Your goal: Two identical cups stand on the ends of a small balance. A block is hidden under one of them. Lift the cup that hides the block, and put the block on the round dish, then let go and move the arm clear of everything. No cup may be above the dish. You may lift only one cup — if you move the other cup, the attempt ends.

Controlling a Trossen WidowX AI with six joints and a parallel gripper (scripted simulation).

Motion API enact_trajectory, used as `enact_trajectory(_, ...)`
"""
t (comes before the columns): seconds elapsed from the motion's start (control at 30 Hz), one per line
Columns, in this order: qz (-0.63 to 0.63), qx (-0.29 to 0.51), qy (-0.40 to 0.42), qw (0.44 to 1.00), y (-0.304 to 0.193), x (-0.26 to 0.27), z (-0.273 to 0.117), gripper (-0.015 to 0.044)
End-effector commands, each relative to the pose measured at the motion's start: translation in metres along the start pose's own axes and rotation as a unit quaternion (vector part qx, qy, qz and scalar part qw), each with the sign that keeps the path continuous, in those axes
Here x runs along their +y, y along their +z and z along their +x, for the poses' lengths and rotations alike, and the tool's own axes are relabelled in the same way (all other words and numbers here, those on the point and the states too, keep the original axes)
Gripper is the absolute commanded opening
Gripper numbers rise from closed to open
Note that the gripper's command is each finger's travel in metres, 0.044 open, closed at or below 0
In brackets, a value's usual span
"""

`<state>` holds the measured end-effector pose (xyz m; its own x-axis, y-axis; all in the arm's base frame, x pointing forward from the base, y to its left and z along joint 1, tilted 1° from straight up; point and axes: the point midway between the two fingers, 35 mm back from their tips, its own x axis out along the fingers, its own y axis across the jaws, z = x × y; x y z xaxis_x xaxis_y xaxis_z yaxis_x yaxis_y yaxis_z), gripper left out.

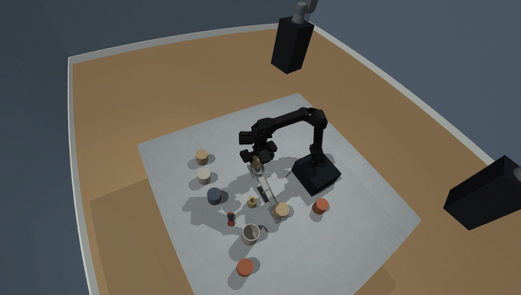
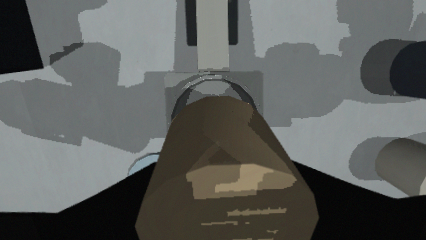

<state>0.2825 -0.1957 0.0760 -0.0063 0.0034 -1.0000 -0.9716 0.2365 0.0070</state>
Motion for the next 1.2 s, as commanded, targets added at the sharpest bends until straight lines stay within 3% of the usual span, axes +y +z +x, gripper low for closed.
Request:
enact_trajectory(0.0,-0.001,0.006,-0.01,1.0,-0.001,-0.002,-0.013,0.0)
enact_trajectory(0.8,-0.001,0.006,-0.01,1.0,0.001,0.003,-0.042,0.0)
enact_trajectory(1.17,0.0,0.0,-0.001,1.0,0.002,0.005,-0.035,0.0)
